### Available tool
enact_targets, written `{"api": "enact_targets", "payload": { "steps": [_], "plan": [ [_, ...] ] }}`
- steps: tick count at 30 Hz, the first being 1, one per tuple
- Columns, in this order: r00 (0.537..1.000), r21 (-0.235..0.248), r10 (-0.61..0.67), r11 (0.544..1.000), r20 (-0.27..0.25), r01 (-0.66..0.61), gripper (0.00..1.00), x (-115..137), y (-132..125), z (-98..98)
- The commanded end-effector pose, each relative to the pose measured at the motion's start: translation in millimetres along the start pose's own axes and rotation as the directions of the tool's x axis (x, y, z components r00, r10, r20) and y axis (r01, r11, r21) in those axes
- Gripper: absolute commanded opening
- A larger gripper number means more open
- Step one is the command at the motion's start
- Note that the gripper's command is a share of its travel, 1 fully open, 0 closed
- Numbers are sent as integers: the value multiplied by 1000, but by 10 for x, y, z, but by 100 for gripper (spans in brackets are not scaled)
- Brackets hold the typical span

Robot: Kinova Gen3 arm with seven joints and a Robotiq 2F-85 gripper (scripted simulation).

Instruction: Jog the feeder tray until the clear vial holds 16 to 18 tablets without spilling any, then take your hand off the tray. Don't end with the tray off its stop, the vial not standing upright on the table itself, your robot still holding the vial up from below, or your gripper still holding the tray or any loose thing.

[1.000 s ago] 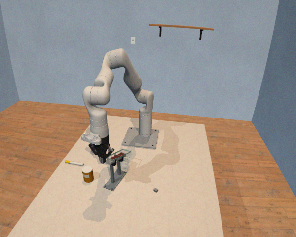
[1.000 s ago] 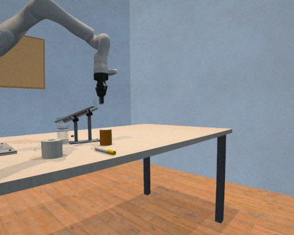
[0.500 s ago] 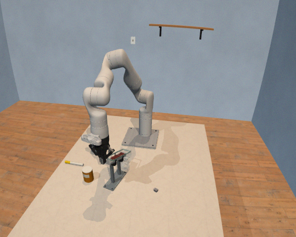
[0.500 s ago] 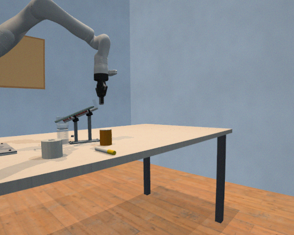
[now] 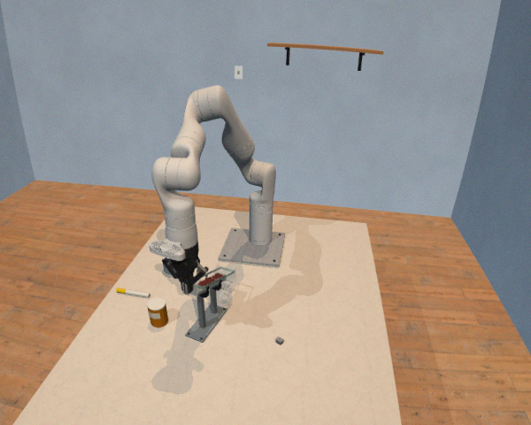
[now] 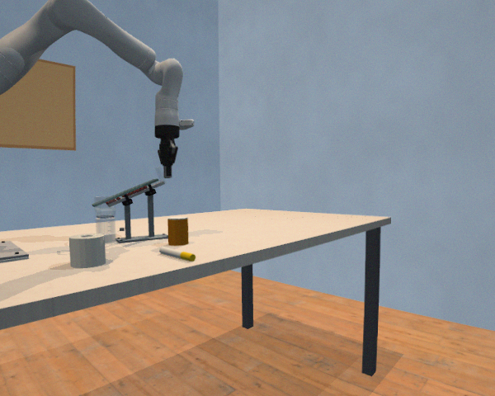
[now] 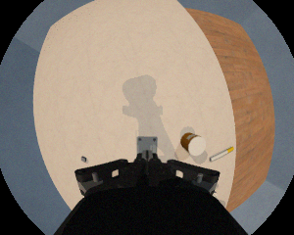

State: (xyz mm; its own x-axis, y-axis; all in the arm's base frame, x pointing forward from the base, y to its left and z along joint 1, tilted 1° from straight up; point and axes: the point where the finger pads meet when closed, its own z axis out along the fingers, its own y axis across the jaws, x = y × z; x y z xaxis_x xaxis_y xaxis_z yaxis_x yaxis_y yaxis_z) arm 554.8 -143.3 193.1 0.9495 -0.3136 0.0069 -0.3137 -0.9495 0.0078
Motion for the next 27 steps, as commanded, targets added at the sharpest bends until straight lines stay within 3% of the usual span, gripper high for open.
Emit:
{"api": "enact_targets", "payload": {
  "steps": [1, 27],
  "plan": [
    [1000, -2, 0, 1000, -2, 0, 0, -40, 11, -14],
    [1000, -2, 0, 1000, -2, 0, 0, -121, 11, 17]
  ]
}}
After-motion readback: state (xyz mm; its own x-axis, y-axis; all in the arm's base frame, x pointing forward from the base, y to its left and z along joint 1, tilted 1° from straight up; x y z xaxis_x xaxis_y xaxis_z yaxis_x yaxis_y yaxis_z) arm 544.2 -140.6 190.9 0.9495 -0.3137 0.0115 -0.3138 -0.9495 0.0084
